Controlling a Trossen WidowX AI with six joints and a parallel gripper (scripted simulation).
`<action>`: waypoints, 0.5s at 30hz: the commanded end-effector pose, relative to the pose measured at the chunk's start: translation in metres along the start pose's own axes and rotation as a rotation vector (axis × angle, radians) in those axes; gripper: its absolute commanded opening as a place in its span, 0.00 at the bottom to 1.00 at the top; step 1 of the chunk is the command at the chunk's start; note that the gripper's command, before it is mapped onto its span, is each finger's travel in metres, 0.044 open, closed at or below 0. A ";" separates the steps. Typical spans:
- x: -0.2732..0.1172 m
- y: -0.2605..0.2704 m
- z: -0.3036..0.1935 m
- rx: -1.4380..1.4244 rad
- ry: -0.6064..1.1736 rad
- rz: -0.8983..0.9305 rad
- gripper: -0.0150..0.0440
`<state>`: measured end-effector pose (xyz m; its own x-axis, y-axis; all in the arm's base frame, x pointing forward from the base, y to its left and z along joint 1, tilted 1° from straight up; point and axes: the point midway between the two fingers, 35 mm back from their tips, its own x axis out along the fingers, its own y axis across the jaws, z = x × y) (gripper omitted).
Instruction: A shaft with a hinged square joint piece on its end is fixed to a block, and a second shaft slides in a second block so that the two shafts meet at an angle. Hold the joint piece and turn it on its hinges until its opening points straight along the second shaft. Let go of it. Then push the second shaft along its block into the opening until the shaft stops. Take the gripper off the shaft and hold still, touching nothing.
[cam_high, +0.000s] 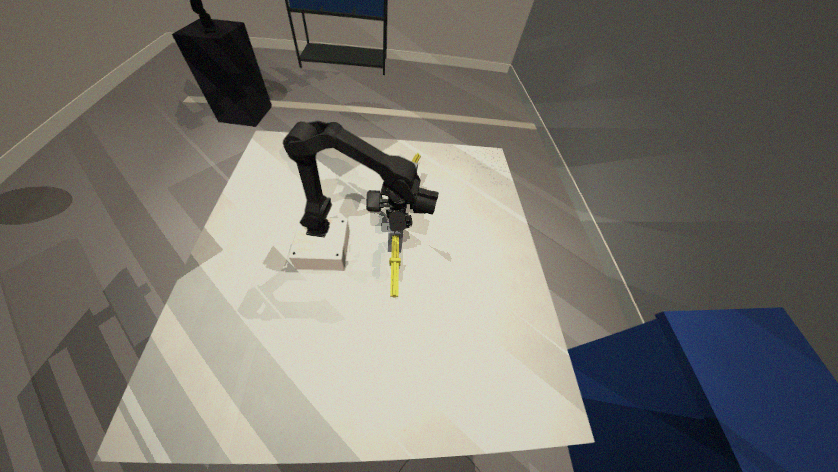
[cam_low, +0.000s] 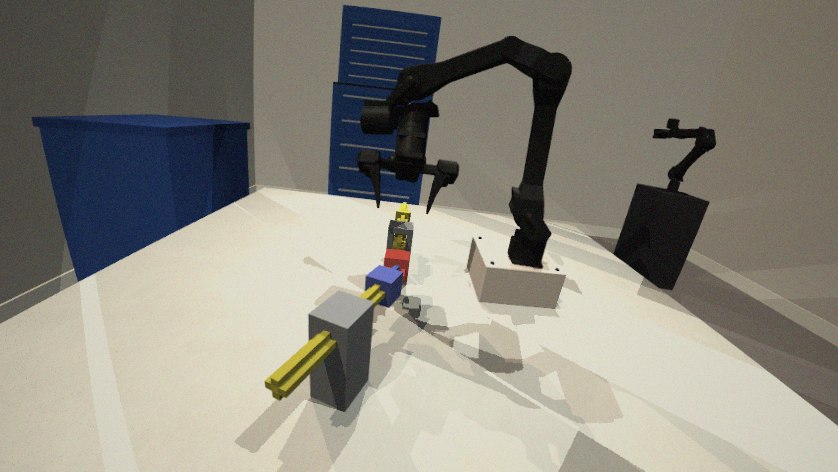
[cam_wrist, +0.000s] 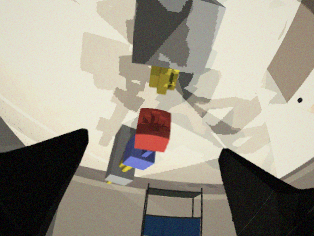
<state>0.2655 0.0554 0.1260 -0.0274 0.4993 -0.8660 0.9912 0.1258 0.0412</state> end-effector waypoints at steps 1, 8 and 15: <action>-0.002 0.002 0.005 -0.040 -0.011 0.007 1.00; -0.016 0.010 0.031 -0.267 -0.091 0.018 1.00; -0.030 0.016 0.059 -0.493 -0.174 0.003 1.00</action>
<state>0.2869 0.0026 0.1242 0.0342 0.3831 -0.9231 0.8531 0.4700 0.2267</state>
